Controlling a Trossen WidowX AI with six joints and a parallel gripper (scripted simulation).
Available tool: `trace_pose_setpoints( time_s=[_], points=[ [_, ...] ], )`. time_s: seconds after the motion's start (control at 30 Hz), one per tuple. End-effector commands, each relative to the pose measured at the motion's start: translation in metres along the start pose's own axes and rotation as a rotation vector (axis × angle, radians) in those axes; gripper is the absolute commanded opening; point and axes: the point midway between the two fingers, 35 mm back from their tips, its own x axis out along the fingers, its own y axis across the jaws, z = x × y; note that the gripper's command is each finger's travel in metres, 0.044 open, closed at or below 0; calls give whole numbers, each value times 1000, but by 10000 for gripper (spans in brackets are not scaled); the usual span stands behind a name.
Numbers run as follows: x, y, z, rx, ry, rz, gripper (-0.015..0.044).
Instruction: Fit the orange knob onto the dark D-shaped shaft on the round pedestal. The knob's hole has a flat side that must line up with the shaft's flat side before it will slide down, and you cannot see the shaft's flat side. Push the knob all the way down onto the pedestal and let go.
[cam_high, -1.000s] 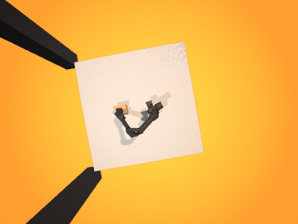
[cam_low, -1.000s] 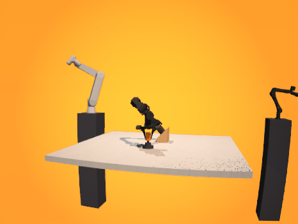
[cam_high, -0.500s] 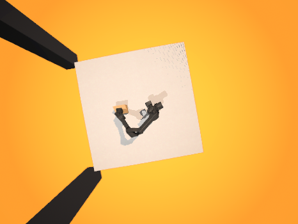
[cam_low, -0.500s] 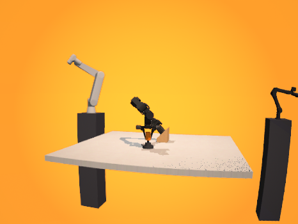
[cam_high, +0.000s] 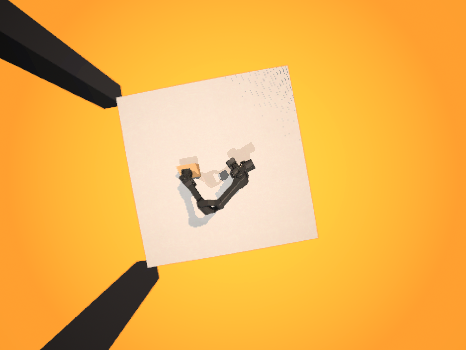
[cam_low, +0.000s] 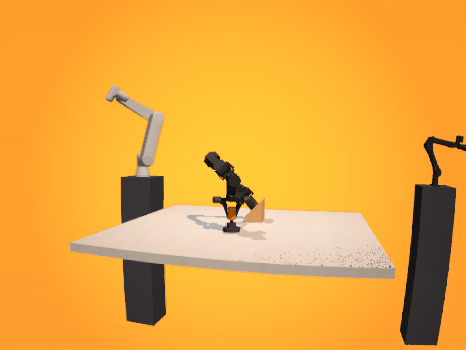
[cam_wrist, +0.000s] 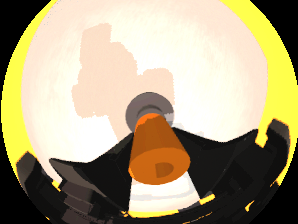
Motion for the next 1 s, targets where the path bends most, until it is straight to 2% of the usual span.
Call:
trace_pose_setpoints(
  time_s=[0.0,0.67,0.97],
  points=[
    [0,-1,0,-3,0,-5,0],
    [-4,-2,0,-3,0,-5,0],
    [-2,0,0,-213,0,-5,0]
  ],
)
